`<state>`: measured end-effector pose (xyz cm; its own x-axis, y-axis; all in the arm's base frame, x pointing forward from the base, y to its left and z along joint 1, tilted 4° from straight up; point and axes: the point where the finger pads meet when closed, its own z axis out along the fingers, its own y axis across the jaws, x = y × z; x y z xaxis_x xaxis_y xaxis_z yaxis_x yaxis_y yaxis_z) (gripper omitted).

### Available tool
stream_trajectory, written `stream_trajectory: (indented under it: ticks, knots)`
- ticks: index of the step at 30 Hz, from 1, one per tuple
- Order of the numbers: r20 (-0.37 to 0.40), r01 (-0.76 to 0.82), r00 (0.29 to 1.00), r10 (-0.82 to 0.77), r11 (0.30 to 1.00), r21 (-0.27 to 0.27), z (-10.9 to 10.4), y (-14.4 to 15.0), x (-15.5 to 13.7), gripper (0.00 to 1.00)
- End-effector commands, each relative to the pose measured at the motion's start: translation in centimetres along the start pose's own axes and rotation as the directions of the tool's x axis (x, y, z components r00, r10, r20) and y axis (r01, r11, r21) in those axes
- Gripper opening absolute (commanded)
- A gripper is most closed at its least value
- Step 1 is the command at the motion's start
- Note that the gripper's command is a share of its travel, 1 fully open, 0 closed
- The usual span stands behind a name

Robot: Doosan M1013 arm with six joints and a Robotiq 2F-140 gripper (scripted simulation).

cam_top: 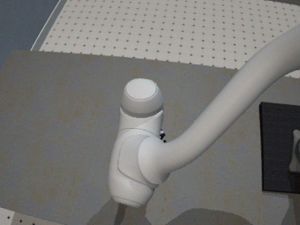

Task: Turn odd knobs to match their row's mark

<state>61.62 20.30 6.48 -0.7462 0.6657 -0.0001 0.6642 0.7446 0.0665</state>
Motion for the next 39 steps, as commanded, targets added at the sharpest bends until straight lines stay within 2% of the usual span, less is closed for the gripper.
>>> stream_trajectory:
  ticks: [1, 29, 30, 39]
  knots:
    - [0.001, -0.021, 1.000, 0.021, 1.000, 0.000, -0.01, 0.00, 0.00, 0.05]
    - [0.001, -0.063, 0.998, 0.063, 0.998, 0.000, -0.01, 0.00, 0.00, 0.05]
    - [0.001, -0.063, 0.998, 0.063, 0.998, 0.000, -0.01, 0.00, 0.00, 0.12]
    - [0.001, -0.063, 0.998, 0.063, 0.998, 0.000, -0.01, 0.00, 0.00, 0.12]
